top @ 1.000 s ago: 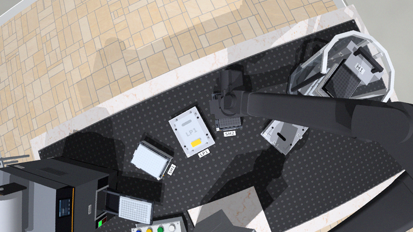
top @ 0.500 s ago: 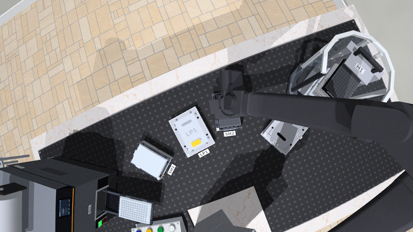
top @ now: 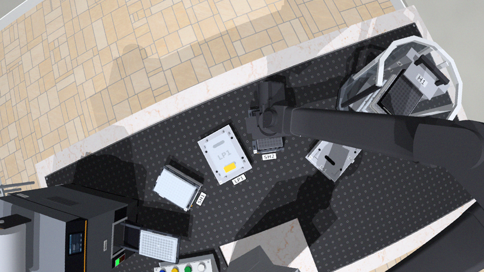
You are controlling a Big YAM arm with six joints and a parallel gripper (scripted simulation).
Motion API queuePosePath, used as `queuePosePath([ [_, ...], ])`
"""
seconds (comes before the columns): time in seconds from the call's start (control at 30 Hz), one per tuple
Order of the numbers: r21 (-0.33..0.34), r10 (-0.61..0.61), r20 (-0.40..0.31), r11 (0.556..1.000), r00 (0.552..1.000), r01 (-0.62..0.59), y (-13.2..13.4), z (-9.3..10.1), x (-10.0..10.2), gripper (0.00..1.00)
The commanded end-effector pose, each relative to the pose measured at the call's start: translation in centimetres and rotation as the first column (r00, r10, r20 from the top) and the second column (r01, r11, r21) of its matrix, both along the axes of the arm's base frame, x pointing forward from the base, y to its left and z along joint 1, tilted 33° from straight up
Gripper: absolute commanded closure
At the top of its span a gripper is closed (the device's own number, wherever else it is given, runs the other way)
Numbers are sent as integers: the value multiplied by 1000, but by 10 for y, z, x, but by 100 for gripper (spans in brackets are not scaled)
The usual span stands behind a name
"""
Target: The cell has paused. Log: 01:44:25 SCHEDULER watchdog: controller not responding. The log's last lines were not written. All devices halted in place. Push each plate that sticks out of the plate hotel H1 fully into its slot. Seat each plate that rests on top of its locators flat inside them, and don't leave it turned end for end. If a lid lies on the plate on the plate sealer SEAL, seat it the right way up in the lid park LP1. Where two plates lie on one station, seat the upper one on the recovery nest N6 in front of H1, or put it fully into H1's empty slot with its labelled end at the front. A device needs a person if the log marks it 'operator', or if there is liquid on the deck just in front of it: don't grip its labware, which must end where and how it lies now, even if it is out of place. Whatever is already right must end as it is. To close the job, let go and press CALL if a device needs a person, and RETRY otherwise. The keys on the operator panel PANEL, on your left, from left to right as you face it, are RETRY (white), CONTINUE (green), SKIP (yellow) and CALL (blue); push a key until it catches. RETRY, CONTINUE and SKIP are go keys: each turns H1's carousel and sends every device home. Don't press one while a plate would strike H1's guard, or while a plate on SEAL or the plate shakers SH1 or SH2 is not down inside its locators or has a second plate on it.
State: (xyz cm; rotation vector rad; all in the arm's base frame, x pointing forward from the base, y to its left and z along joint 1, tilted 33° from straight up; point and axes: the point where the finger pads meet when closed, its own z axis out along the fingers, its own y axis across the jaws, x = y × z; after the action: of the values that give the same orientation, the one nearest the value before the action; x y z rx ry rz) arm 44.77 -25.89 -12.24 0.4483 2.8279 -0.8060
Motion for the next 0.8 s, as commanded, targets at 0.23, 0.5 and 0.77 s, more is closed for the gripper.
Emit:
queuePosePath([
  [0.23,-2,12,17,1000,1000,-12,11,10,8,16],
  [0.5,-2,11,13,1000,1000,-11,13,12,6,16],
  [0.77,-3,11,14,1000,1000,-11,14,13,7,16],
])
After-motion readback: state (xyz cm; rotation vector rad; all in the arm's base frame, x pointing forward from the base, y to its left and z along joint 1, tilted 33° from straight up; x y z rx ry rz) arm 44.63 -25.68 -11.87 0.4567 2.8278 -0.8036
